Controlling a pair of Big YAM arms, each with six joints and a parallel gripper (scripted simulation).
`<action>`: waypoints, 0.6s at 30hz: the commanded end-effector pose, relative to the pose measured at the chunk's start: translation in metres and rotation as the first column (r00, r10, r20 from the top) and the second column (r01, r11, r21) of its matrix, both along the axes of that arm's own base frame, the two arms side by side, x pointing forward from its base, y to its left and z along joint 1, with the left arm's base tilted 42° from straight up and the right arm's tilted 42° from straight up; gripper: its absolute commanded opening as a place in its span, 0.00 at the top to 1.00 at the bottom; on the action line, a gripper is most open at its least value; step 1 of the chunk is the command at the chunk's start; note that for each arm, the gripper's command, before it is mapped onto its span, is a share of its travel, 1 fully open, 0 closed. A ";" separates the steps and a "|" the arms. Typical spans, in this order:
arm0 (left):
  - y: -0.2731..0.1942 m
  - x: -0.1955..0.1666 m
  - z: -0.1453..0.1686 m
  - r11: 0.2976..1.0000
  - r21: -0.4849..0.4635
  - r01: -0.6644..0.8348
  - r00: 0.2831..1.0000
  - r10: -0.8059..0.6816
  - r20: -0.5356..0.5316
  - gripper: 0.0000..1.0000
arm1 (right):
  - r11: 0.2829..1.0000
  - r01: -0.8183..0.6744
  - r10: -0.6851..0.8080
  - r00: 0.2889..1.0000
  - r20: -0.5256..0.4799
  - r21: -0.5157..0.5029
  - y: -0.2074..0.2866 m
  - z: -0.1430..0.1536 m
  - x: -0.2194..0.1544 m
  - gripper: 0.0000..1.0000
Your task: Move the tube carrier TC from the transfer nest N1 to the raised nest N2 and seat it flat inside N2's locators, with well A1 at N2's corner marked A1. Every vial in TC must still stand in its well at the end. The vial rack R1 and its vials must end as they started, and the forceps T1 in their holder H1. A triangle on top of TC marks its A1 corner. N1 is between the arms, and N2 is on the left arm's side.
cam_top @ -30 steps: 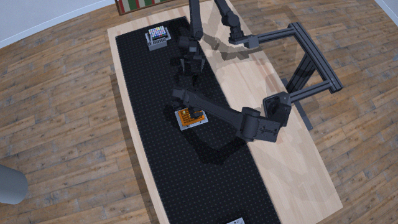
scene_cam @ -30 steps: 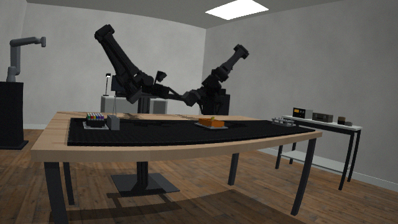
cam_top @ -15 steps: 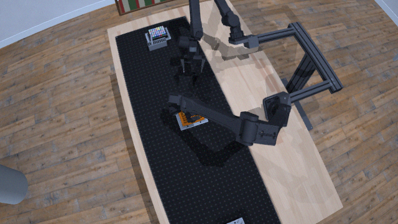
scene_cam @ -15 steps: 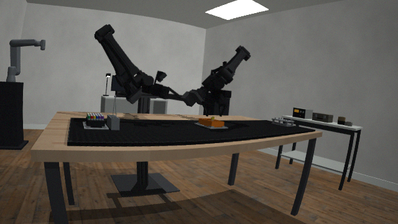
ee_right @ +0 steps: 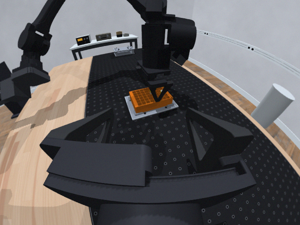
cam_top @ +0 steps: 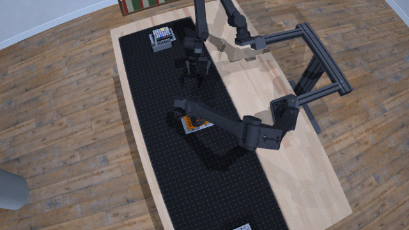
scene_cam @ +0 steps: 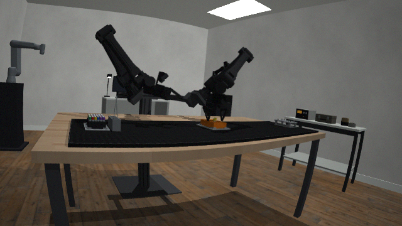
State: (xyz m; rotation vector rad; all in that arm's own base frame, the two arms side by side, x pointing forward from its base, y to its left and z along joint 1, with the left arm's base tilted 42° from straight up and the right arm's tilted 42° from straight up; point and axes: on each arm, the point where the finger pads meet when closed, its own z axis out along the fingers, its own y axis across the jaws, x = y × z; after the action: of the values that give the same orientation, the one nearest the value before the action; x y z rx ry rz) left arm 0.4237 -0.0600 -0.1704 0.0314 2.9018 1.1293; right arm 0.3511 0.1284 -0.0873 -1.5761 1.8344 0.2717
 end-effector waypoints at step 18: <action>0.002 0.005 -0.013 1.000 -0.011 0.023 1.000 -0.023 0.020 0.00 | 1.000 -0.001 0.001 1.000 0.008 0.003 0.000 0.002 0.004 0.00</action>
State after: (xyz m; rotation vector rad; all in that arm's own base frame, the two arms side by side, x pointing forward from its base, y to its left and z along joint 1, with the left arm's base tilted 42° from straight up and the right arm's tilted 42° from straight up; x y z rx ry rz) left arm 0.4178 -0.0438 -0.1890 0.0325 2.9076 1.1316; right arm 0.3511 0.1284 -0.0873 -1.5761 1.8345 0.2718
